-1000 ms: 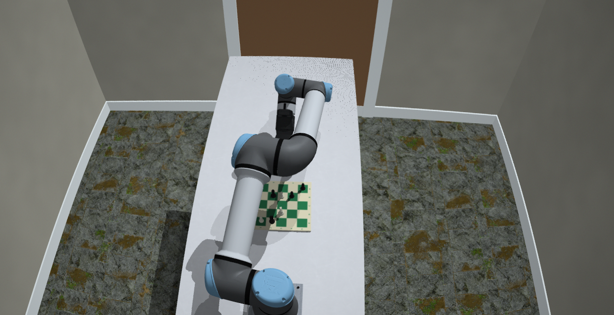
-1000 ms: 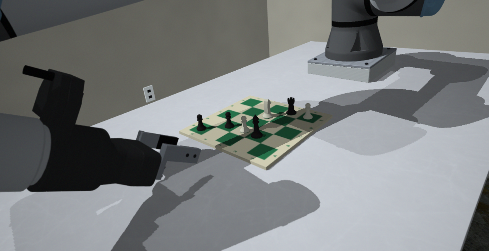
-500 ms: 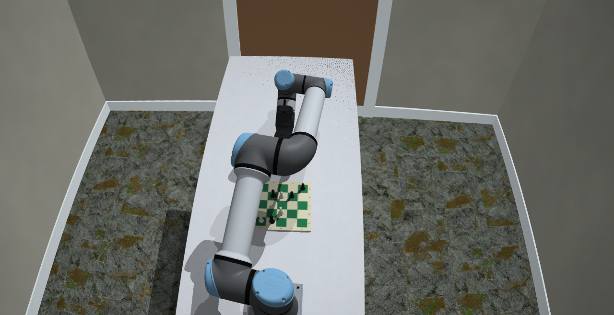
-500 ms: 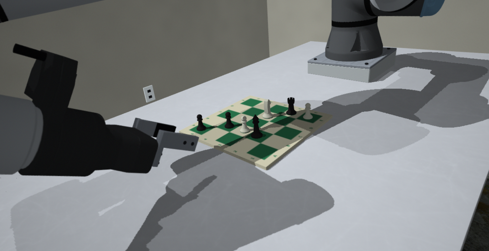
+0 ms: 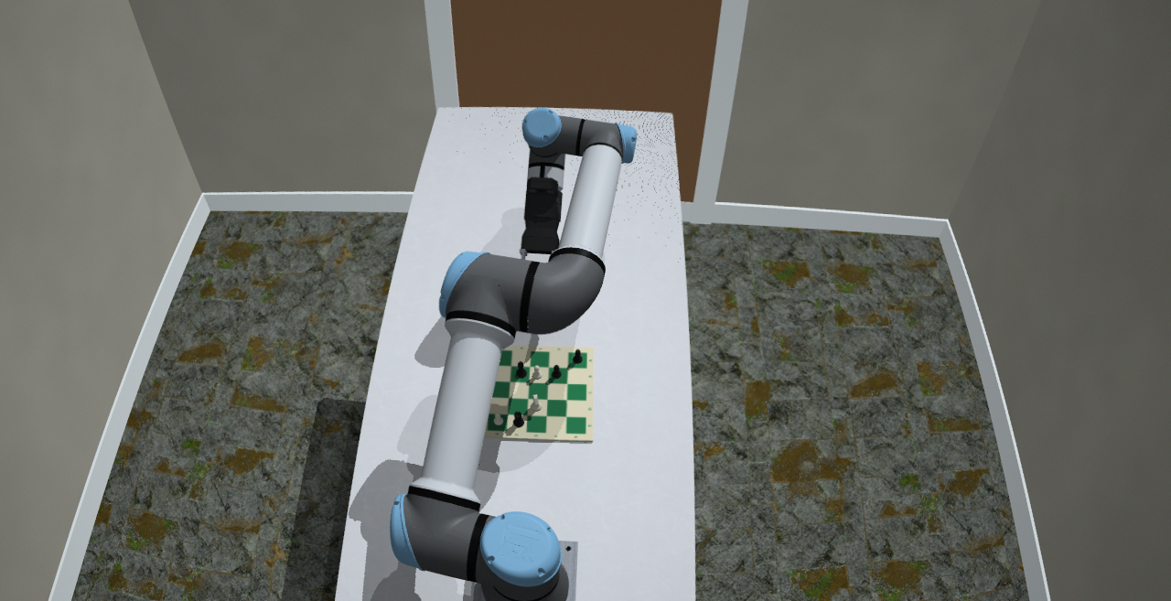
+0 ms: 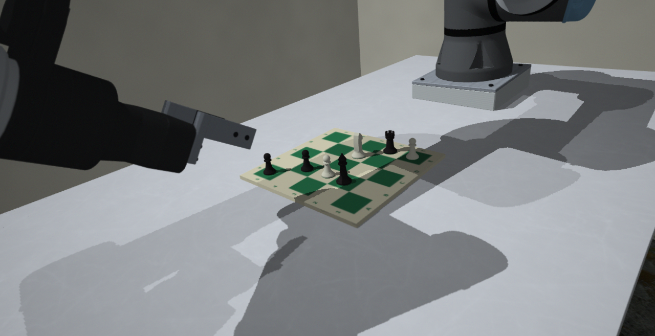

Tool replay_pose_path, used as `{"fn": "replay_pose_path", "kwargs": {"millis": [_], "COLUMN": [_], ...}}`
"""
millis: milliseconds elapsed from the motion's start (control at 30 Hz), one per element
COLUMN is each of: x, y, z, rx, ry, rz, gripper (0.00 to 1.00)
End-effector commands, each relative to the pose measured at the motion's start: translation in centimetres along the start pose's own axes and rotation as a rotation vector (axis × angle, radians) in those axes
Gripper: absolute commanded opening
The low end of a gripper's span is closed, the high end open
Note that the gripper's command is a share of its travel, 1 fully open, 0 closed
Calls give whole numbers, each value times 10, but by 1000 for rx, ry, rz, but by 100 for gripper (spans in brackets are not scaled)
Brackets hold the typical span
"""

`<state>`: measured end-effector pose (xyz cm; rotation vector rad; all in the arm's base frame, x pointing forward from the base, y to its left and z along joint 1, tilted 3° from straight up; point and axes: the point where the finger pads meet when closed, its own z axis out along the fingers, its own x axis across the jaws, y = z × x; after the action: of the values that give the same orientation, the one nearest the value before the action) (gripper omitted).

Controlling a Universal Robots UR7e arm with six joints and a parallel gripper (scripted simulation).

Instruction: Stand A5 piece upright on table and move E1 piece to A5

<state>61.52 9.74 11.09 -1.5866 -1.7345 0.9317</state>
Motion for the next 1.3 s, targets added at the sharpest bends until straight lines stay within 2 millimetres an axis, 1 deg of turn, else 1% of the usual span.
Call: {"fn": "replay_pose_path", "kwargs": {"millis": [0,633,1100,1267], "x": [0,-4,-17,-26], "y": [-5,-2,-3,-5], "z": [-4,-5,-12,-15], "rx": [3,-30,-129,-192], "ry": [0,7,27,37], "rz": [0,-1,-5,-7], "gripper": [100,100,100,100]}}
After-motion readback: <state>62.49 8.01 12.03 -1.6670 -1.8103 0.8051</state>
